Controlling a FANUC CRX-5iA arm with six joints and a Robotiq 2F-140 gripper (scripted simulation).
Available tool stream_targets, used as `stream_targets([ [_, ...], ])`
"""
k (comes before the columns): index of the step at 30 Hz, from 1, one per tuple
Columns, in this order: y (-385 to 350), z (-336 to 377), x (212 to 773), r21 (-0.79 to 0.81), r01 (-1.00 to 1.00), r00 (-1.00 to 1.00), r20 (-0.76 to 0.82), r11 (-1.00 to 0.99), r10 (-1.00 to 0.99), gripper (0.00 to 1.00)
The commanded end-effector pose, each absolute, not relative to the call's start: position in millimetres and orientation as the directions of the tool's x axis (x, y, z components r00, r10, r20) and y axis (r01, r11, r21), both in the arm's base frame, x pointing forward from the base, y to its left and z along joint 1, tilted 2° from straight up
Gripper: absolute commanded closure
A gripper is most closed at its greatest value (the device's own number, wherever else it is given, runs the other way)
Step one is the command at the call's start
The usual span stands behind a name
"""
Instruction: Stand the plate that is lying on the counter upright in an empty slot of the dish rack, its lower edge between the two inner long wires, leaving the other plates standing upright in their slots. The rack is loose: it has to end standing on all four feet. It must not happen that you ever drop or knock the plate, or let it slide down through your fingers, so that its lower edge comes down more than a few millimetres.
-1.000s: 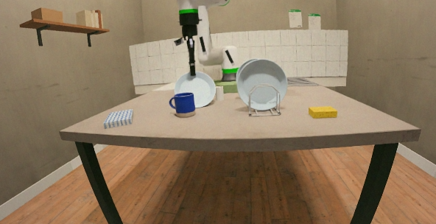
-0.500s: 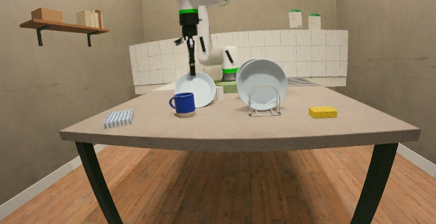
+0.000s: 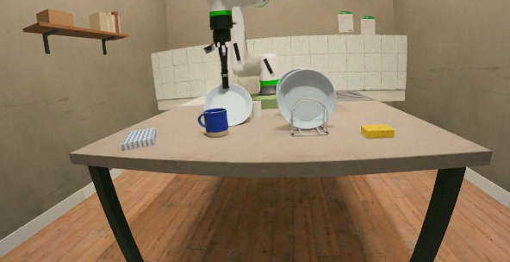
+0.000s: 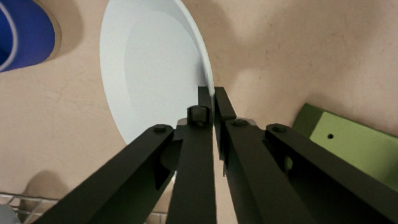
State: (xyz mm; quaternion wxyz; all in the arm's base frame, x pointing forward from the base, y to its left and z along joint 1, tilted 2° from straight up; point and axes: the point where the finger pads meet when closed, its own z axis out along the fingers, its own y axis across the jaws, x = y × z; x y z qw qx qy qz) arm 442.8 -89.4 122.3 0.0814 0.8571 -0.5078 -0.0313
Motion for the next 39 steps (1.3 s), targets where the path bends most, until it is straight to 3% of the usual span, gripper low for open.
stream_targets([
  [1, -90, 123, 443, 0.17, -0.865, 0.483, 0.03, -0.471, -0.875, 0.9],
  [39, -88, 153, 444, 0.17, -0.865, 0.482, 0.03, -0.471, -0.875, 0.9],
])
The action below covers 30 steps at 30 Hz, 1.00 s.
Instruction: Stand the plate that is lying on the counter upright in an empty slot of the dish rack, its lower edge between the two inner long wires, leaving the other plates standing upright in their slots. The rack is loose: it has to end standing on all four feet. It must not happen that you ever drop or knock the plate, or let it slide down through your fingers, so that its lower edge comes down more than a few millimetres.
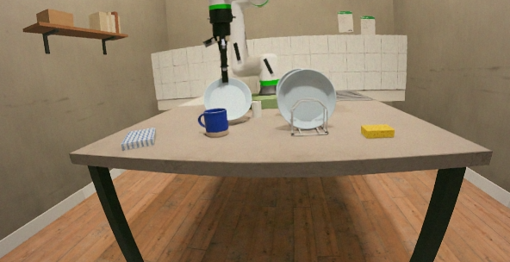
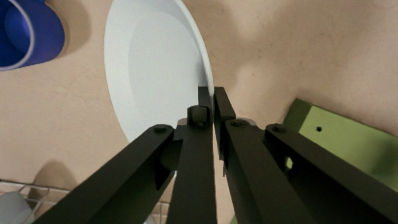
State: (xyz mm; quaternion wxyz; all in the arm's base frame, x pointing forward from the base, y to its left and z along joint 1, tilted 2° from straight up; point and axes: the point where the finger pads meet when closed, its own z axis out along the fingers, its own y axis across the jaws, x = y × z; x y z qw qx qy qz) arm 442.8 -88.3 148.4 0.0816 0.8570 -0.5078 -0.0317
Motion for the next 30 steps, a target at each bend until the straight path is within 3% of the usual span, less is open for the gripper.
stream_targets([
  [1, -88, 155, 444, 0.17, -0.865, 0.482, 0.03, -0.471, -0.875, 0.9],
  [30, -85, 232, 444, 0.17, -0.866, 0.482, 0.03, -0.471, -0.875, 0.9],
])
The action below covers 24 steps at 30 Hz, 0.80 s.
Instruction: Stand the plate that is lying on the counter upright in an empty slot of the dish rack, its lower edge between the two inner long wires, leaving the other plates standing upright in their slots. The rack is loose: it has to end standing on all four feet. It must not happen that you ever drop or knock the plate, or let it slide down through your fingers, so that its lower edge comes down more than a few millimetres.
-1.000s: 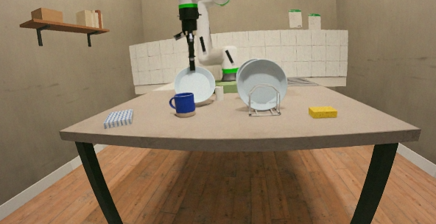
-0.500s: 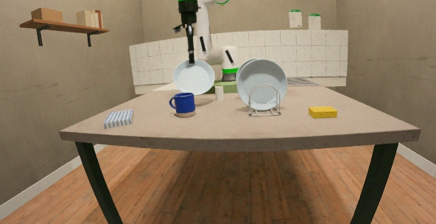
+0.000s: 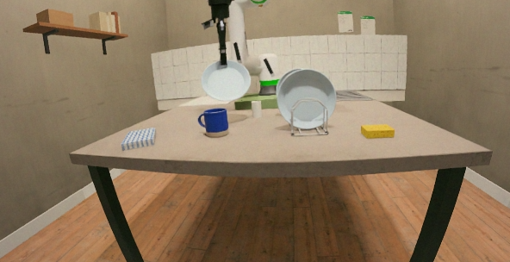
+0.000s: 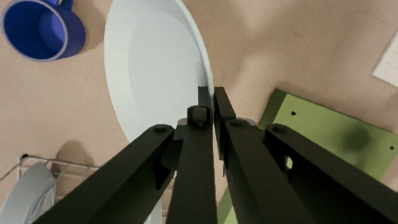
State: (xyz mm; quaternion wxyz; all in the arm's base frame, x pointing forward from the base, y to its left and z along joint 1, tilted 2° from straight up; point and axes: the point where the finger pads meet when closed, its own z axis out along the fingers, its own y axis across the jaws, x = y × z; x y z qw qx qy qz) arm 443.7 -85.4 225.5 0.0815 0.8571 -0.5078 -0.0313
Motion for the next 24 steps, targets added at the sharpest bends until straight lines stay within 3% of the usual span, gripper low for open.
stream_targets([
  [1, -85, 232, 444, 0.17, -0.866, 0.482, 0.03, -0.471, -0.875, 0.9],
  [24, -83, 292, 445, 0.17, -0.866, 0.482, 0.03, -0.471, -0.875, 0.9],
])
